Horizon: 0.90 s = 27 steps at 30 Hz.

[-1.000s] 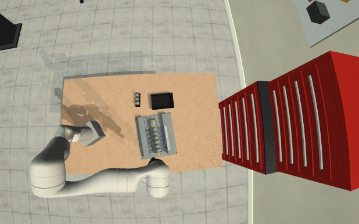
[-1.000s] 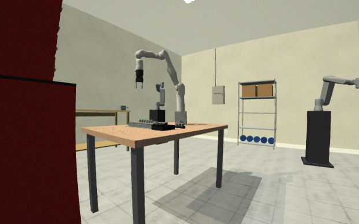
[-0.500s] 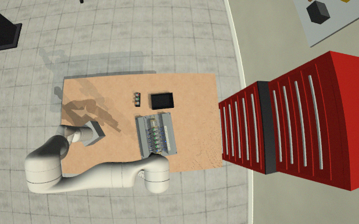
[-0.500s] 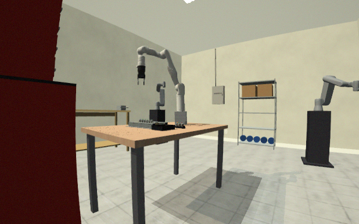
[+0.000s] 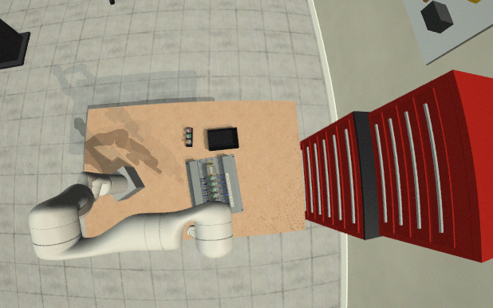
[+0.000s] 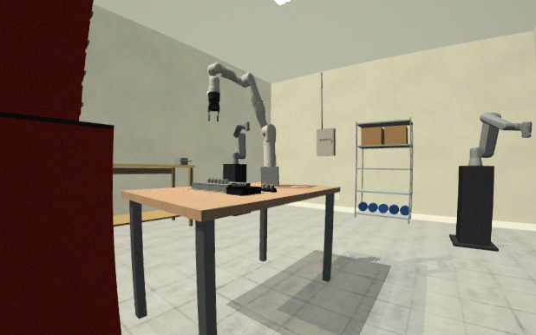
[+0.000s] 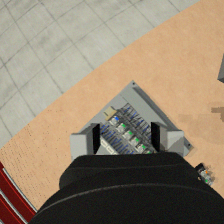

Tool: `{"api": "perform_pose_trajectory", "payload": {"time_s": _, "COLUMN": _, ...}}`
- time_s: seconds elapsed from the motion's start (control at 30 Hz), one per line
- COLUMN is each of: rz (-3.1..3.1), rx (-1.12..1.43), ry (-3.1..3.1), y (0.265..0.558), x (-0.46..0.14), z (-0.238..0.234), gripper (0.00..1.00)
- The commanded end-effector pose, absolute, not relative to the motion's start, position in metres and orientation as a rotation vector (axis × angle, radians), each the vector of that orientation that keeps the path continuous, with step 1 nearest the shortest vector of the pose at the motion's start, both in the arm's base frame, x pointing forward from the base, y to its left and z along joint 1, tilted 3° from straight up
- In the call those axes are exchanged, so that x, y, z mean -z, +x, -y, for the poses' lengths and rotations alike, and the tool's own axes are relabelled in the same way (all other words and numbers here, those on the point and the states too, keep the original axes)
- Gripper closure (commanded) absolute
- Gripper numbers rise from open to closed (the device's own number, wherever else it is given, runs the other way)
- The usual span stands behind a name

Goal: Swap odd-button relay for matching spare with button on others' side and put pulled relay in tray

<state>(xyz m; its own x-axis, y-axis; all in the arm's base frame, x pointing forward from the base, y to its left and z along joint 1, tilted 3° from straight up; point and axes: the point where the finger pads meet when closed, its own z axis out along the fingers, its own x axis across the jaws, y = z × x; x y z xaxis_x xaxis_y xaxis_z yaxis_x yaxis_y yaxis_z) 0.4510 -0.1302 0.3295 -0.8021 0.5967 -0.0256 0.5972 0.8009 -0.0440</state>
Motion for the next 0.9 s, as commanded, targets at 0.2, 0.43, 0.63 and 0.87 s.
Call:
{"api": "perform_pose_trajectory", "payload": {"time_s": 0.2, "rz": -2.965, "rx": 0.072, "ry": 0.988, "y": 0.452, "x": -0.357, "z": 0.105, "gripper": 0.0}}
{"api": "perform_pose_trajectory", "payload": {"time_s": 0.43, "rz": -2.964, "rx": 0.069, "ry": 0.988, "y": 0.453, "x": -0.371, "z": 0.092, "gripper": 0.0}}
{"api": "perform_pose_trajectory", "payload": {"time_s": 0.63, "rz": -2.964, "rx": 0.073, "ry": 0.989, "y": 0.452, "x": -0.383, "z": 0.083, "gripper": 0.0}}
{"api": "perform_pose_trajectory", "payload": {"time_s": 0.87, "rz": -2.964, "rx": 0.07, "ry": 0.988, "y": 0.453, "x": -0.403, "z": 0.064, "gripper": 0.0}}
